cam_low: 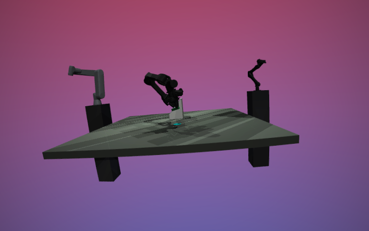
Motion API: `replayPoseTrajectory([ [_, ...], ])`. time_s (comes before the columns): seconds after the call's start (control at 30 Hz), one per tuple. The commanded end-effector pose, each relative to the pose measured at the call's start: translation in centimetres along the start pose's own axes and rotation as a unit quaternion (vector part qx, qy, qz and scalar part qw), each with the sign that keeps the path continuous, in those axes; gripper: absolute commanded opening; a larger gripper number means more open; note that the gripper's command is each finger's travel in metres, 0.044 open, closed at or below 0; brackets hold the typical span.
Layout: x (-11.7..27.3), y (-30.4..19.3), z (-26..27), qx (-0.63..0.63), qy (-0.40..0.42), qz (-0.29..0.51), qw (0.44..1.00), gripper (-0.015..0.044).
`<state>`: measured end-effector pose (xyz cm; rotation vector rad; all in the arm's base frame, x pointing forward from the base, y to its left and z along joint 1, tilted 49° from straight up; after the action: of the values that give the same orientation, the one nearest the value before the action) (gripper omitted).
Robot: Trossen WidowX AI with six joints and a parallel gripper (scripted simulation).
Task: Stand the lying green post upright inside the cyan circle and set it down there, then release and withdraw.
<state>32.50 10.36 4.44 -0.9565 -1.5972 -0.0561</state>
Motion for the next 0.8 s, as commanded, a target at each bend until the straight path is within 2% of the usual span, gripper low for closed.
replayPoseTrajectory([
  [0.0,-0.18,-0.22,0.07,0.002,0.014,-0.011,1.0,0.0023],
  [0.77,-1.11,-0.96,-0.25,0.004,0.072,-0.073,0.995,0.0023],
])
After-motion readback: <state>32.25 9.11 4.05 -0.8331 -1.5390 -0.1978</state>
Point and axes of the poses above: the point midway between the two fingers, 35 mm back from their tips, its own x axis back along the fingers, its own z axis across the jaws, y = z × x, the point moved 5 cm from there along x, back along the fingers, and after that the axes turned 15 degrees about -x, right-handed, at the moved point
